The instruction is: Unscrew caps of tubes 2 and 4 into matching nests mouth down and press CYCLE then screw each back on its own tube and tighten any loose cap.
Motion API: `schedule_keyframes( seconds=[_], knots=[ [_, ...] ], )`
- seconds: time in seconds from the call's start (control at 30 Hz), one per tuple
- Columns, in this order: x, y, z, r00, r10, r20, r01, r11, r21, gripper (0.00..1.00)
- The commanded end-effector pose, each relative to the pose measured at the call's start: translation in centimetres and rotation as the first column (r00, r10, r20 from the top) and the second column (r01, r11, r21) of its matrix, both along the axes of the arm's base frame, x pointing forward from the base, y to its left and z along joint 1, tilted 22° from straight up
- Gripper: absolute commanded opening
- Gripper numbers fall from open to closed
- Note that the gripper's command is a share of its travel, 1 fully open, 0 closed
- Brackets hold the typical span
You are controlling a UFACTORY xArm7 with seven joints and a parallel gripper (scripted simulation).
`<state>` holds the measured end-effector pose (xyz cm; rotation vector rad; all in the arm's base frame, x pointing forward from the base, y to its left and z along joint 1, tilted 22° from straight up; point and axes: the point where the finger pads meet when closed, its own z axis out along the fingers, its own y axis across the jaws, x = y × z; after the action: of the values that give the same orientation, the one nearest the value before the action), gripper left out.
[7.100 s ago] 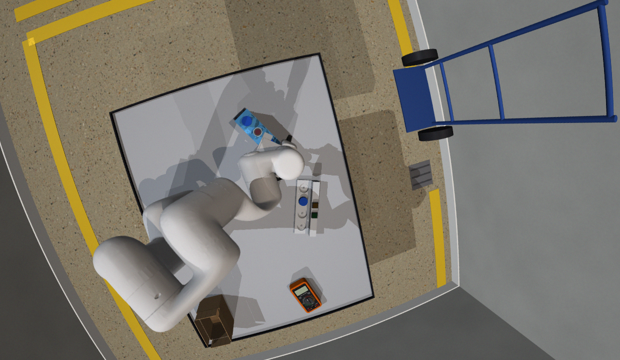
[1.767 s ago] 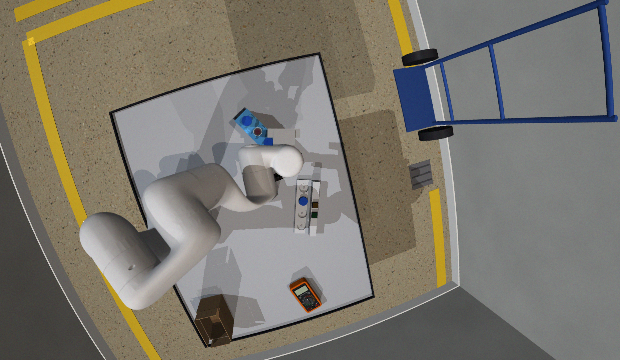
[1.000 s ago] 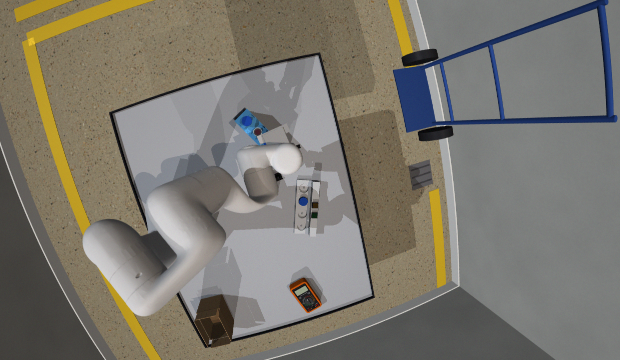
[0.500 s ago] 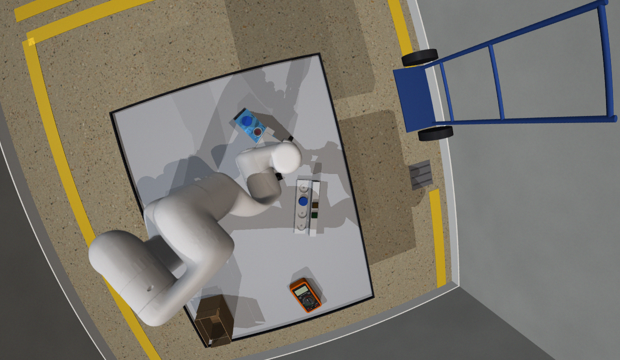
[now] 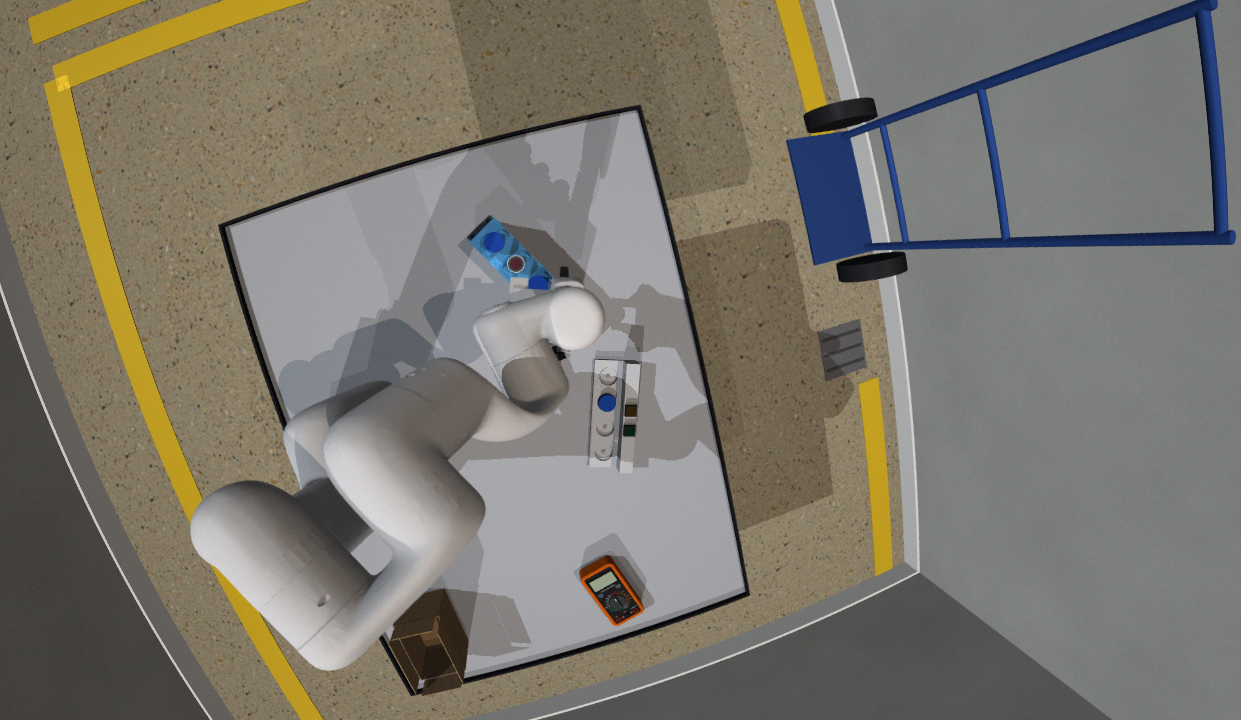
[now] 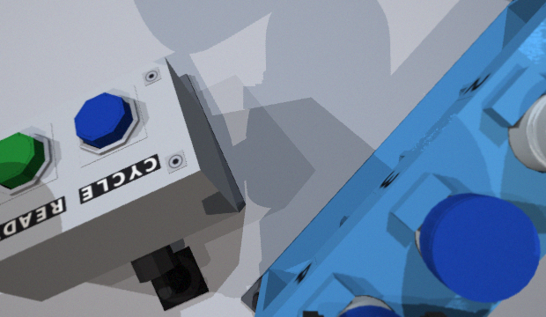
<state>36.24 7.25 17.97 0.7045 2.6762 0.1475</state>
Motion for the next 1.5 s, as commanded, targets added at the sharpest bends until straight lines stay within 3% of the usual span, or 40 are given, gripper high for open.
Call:
schedule_keyframes(
  seconds=[0.0,0.1,0.13,0.47,0.53,0.6,0.7,0.87,1.1,1.17,1.2,1.27,1.47],
  knots=[
    [0.07,0.0,0.13,0.998,0.057,0.002,-0.057,0.998,0.001,0.0],
    [0.07,0.0,0.13,0.998,0.057,0.002,-0.057,0.998,0.001,0.0],
    [0.07,0.0,0.13,0.998,0.057,0.002,-0.057,0.998,0.001,0.46],
    [0.07,0.0,0.14,0.998,0.057,0.002,-0.057,0.998,0.001,0.46],
    [0.07,-0.01,0.13,0.995,-0.097,-0.004,0.097,0.993,0.064,0.46],
    [0.07,-0.01,0.13,0.995,-0.097,-0.004,0.097,0.993,0.064,0.46],
    [0.07,0.0,0.13,0.958,-0.286,-0.026,0.286,0.948,0.14,0.46],
    [0.07,-0.01,0.13,0.893,-0.445,-0.058,0.447,0.871,0.204,0.46],
    [0.07,-0.01,0.13,0.749,-0.651,-0.124,0.656,0.7,0.283,0.46],
    [0.07,-0.01,0.13,0.749,-0.651,-0.124,0.656,0.7,0.283,0.46],
    [0.07,0.0,0.13,0.682,-0.716,-0.152,0.721,0.622,0.305,0.46],
    [0.07,-0.01,0.13,0.626,-0.76,-0.177,0.766,0.556,0.323,0.46],
    [0.07,-0.01,0.12,0.616,-0.767,-0.181,0.774,0.545,0.324,0.46]
  ],
)
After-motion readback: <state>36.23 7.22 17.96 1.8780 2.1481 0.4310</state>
